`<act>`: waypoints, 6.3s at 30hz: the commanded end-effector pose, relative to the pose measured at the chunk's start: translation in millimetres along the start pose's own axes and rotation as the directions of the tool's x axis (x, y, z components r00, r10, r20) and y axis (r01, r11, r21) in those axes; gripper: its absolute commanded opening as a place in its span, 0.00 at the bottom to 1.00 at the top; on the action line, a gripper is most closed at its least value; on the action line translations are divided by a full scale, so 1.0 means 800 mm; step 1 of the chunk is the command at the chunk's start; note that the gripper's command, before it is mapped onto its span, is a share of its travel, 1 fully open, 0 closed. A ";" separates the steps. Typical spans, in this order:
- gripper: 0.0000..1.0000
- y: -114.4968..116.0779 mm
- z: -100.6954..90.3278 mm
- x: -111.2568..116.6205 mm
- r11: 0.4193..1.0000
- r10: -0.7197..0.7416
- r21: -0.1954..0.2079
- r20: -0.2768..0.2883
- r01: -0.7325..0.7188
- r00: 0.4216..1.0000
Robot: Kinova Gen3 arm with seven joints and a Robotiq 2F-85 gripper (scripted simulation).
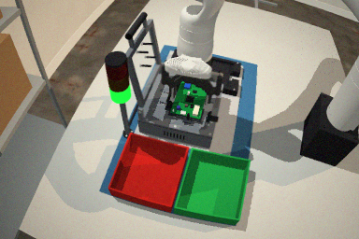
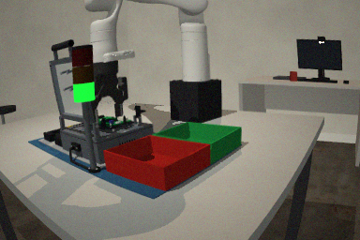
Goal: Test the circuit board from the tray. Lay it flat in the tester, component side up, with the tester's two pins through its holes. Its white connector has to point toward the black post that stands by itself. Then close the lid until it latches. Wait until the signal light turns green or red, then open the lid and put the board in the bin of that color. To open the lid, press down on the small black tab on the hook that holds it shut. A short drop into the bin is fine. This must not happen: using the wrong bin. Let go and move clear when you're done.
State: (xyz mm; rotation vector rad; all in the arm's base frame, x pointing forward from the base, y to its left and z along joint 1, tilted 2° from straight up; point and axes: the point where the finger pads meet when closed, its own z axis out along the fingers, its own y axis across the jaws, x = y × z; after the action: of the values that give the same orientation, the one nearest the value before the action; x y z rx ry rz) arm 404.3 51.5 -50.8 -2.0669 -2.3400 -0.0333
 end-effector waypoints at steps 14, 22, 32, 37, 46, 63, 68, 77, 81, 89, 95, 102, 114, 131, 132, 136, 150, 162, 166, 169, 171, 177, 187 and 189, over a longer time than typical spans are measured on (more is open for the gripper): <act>0.87 -0.003 -0.002 -0.001 1.000 0.000 0.001 -0.001 0.000 1.000; 0.87 -0.003 -0.002 -0.002 1.000 0.000 0.001 -0.001 0.000 1.000; 0.87 -0.003 -0.002 -0.002 1.000 0.000 0.001 -0.001 0.000 1.000; 0.87 -0.003 -0.002 -0.002 1.000 0.000 0.001 -0.001 0.000 1.000; 0.83 -0.003 -0.002 -0.002 1.000 0.000 0.001 -0.001 0.000 1.000; 0.80 -0.003 -0.002 -0.002 1.000 0.001 0.001 -0.001 -0.001 1.000; 0.77 -0.003 -0.002 -0.002 1.000 0.001 0.001 -0.001 -0.001 1.000; 0.77 -0.002 -0.002 -0.002 1.000 0.001 0.001 -0.001 -0.001 1.000; 0.77 -0.002 -0.002 -0.002 1.000 0.001 0.001 -0.001 -0.001 1.000; 0.77 -0.002 -0.002 -0.002 1.000 0.001 0.001 -0.001 -0.001 1.000; 0.77 -0.002 -0.002 -0.002 1.000 0.001 0.001 -0.001 -0.001 1.000; 0.77 -0.003 -0.003 -0.002 1.000 0.001 0.001 -0.001 -0.001 1.000; 0.77 -0.003 -0.006 -0.002 1.000 0.000 0.001 -0.001 0.000 1.000; 0.77 -0.003 -0.011 -0.002 1.000 0.000 0.001 -0.001 0.000 1.000; 0.77 -0.003 -0.011 -0.002 1.000 0.000 0.001 -0.001 0.000 1.000; 0.77 -0.003 -0.012 -0.002 1.000 0.000 0.001 -0.001 0.000 1.000; 0.77 -0.003 -0.016 -0.002 1.000 0.000 0.001 -0.001 0.000 1.000; 0.77 -0.003 -0.020 -0.002 1.000 0.000 0.001 -0.001 0.000 1.000; 0.77 -0.003 -0.020 -0.002 1.000 0.000 0.001 -0.001 0.000 1.000; 0.77 -0.003 -0.022 -0.002 1.000 0.000 0.001 -0.001 0.000 1.000; 0.77 -0.003 -0.022 -0.002 1.000 0.000 0.001 -0.001 0.000 1.000; 0.77 -0.003 -0.023 -0.002 1.000 0.000 0.001 -0.001 0.000 1.000; 0.77 -0.003 -0.027 -0.002 1.000 0.000 0.001 -0.001 0.000 1.000; 0.77 -0.003 -0.027 -0.002 1.000 0.000 0.001 -0.001 0.000 1.000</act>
State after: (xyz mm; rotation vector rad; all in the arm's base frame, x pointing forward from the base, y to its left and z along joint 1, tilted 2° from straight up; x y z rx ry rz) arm 403.9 50.9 -31.7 -2.0756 -2.3286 -0.0372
